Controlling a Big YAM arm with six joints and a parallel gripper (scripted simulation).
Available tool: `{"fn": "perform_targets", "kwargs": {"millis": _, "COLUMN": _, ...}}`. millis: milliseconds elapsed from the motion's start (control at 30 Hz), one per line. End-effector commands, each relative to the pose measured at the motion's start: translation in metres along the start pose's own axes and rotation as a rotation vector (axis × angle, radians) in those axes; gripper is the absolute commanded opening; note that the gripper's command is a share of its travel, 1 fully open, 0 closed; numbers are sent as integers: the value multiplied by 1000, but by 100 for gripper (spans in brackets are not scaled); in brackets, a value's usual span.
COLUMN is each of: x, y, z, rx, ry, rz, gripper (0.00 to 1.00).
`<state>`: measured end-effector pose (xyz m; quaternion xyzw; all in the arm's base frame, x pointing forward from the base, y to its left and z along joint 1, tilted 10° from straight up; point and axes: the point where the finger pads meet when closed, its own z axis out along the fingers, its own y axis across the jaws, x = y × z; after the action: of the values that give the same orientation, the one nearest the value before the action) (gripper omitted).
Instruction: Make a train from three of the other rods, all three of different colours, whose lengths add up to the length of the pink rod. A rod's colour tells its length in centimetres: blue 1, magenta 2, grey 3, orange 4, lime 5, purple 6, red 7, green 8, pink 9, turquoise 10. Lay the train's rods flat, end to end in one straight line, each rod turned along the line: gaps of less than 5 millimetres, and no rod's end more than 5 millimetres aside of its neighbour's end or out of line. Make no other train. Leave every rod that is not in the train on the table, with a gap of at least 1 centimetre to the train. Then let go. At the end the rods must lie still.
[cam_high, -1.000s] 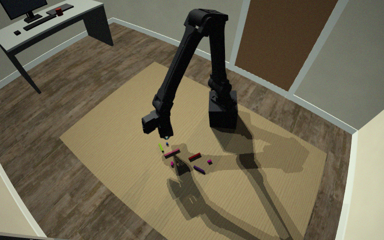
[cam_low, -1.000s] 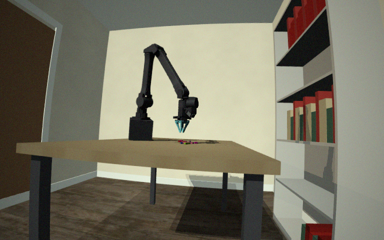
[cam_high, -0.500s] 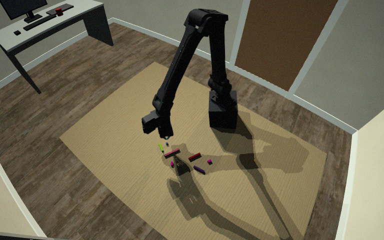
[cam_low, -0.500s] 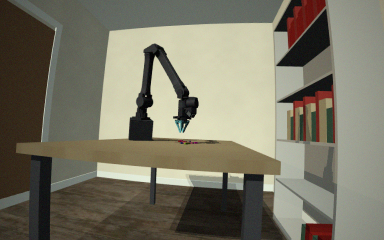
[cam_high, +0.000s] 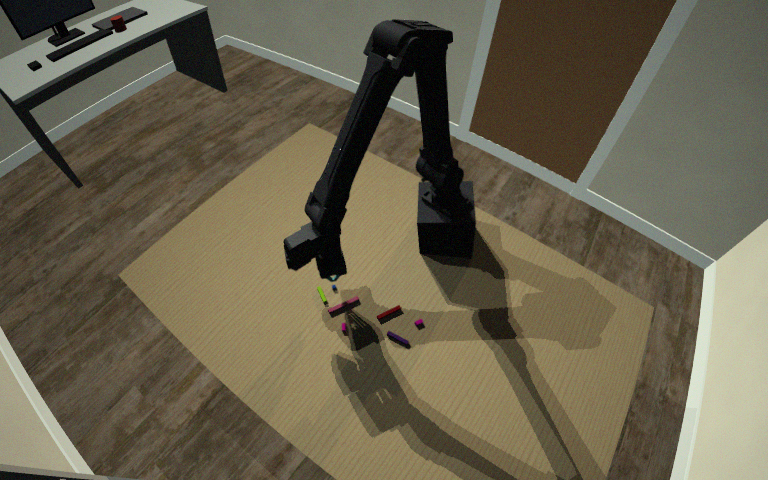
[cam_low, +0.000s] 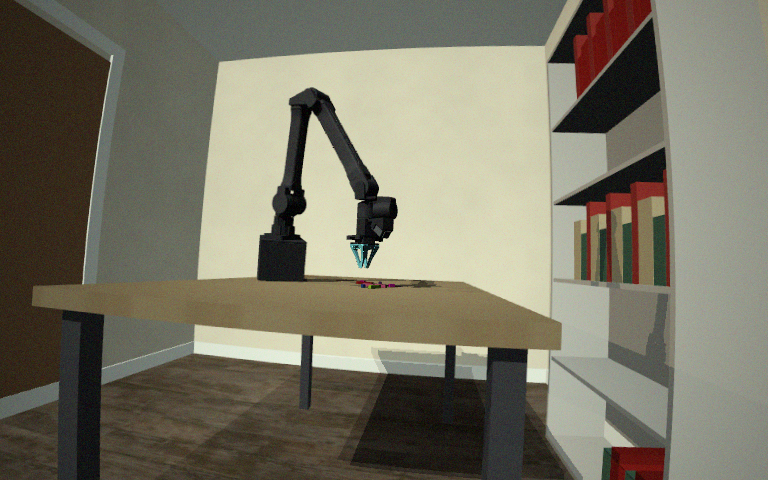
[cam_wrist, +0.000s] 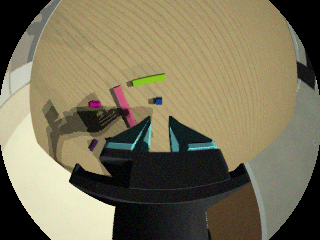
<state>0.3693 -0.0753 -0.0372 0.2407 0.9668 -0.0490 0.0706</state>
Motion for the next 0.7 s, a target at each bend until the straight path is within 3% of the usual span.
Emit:
{"fn": "perform_targets", "kwargs": {"millis": 0, "x": -7, "y": 1, "z": 3, "rx": -6, "ry": -17, "rz": 5, "gripper": 23}}
{"fn": "perform_targets", "kwargs": {"millis": 667, "x": -6, "y": -1, "z": 29, "rx": -4, "ry": -13, "rz": 3, "gripper": 23}}
